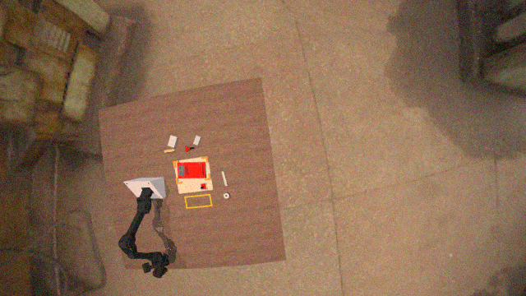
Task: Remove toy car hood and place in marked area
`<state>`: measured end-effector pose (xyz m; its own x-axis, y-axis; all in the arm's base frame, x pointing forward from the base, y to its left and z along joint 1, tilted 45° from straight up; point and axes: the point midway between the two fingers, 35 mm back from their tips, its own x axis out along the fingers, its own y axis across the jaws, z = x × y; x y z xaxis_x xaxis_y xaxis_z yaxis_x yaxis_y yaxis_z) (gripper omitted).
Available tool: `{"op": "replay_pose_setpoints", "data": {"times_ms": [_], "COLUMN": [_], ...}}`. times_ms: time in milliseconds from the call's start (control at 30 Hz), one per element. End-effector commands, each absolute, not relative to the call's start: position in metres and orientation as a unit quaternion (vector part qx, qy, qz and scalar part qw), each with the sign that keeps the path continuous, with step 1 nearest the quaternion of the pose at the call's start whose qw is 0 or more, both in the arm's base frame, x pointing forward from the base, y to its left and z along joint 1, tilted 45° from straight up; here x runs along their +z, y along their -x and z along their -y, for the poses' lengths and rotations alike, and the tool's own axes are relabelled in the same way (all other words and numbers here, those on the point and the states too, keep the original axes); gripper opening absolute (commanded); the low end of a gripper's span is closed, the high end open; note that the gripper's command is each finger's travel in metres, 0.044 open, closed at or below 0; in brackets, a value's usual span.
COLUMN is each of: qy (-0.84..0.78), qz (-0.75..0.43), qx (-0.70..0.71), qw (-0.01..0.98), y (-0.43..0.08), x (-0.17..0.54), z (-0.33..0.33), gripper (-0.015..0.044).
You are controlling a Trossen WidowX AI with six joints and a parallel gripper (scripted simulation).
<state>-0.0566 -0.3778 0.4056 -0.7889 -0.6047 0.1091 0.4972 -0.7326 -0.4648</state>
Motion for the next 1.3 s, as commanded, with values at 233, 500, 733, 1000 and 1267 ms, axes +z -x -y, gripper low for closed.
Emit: {"op": "replay_pose_setpoints", "data": {"times_ms": [233, 500, 733, 1000, 1267], "qy": [0.138, 0.173, 0.164, 0.141, 0.127], "qz": [-0.22, -0.257, -0.288, -0.327, -0.39], "qx": [-0.837, -0.763, -0.694, -0.6, -0.51], "qw": [0.481, 0.567, 0.639, 0.716, 0.756], "y": [-0.078, -0.156, -0.232, -0.324, -0.387], "x": [0.368, 0.348, 0.303, 0.238, 0.172], "z": [0.411, 0.398, 0.381, 0.331, 0.265], "gripper": [0.044, 0.044, 0.044, 0.044, 0.044]}}
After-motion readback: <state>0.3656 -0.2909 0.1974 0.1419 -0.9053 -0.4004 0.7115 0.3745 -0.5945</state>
